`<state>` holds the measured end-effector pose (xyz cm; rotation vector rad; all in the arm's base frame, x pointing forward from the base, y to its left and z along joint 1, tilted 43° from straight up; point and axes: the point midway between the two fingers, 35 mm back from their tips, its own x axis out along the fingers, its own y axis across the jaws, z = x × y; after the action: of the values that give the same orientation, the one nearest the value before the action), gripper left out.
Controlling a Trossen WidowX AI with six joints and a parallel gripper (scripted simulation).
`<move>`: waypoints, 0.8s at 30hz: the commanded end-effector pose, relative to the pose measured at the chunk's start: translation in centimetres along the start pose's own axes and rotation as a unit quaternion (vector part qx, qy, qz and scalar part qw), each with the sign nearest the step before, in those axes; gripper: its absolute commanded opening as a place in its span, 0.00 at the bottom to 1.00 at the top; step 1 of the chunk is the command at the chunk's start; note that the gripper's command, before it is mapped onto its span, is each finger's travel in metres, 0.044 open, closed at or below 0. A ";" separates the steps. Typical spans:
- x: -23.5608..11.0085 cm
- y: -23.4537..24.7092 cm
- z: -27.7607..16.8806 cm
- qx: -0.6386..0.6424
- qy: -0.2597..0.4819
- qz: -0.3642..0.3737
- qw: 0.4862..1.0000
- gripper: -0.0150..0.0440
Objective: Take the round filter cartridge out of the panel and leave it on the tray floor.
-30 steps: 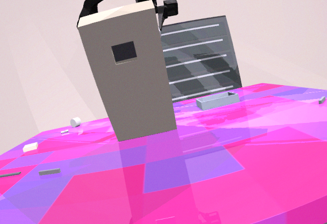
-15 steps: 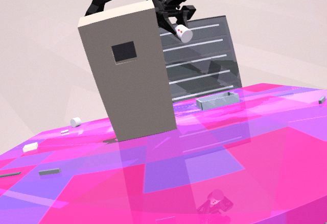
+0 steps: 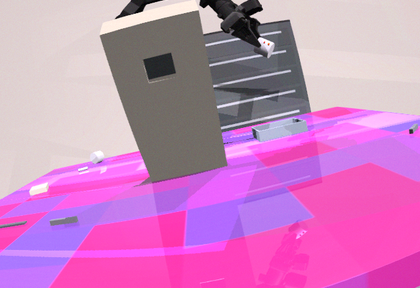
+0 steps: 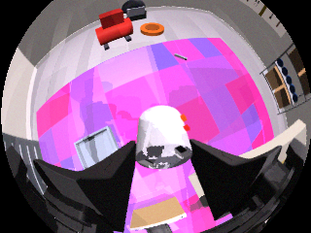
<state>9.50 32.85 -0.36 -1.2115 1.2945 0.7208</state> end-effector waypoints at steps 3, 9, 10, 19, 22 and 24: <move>0.7 1.4 -0.2 -0.022 -0.002 0.016 1.000 0.25; 3.0 5.5 -1.9 -0.071 -0.001 0.050 0.996 0.25; 3.4 6.1 -2.2 -0.080 -0.001 0.055 0.995 0.25; 6.3 11.2 -5.5 -0.166 -0.003 0.104 0.981 0.25; 7.2 12.7 -6.8 -0.194 -0.003 0.120 0.974 0.25; 7.8 13.6 -7.8 -0.213 -0.003 0.130 0.968 0.25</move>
<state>-2.56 28.79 -9.18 -1.3614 1.3429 1.1762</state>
